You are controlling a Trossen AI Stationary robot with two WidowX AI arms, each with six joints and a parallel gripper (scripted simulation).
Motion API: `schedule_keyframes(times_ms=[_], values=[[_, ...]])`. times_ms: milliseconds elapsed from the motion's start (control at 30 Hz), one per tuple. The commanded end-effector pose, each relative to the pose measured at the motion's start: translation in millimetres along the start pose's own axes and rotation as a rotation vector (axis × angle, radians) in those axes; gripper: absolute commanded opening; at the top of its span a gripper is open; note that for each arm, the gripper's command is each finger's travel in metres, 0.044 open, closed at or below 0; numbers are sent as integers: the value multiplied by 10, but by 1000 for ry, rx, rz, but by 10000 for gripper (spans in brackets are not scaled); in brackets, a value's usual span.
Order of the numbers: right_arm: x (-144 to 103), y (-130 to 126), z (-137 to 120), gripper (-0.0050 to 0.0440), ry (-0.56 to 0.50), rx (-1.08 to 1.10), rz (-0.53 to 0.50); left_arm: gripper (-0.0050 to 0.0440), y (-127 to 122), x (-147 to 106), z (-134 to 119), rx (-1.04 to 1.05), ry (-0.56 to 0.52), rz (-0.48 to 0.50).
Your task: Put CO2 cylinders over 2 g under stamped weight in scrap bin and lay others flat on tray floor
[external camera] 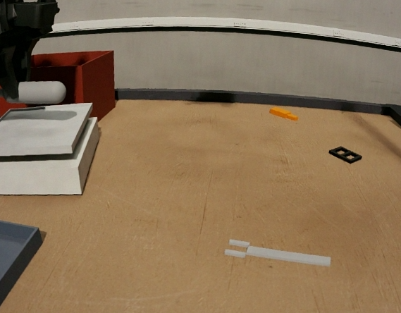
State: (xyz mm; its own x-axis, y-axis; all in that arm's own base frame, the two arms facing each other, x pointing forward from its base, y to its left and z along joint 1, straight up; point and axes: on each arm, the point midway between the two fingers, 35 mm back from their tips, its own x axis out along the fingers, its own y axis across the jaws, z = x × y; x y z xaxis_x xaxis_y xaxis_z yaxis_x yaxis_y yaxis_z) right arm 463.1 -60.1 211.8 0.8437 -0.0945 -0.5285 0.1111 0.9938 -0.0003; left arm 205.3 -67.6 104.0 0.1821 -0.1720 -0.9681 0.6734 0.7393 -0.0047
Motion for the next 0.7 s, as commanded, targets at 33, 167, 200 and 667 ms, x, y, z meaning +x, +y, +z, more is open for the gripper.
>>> schedule_keyframes(times_ms=[33, 167, 200, 667], values=[[-69, -2, 117, 440, -31, -1, 1, -4, 20, -520, 181, 6, -33, 17], [-69, -2, 117, 440, -31, -1, 1, -20, 18, -599, 199, 5, -29, 15], [-69, -2, 117, 440, -31, -1, 1, -27, 18, -599, 199, 5, -29, 15], [51, -106, 50, 440, -60, 114, -240, -50, 683, -666, 280, 33, -51, 61]])
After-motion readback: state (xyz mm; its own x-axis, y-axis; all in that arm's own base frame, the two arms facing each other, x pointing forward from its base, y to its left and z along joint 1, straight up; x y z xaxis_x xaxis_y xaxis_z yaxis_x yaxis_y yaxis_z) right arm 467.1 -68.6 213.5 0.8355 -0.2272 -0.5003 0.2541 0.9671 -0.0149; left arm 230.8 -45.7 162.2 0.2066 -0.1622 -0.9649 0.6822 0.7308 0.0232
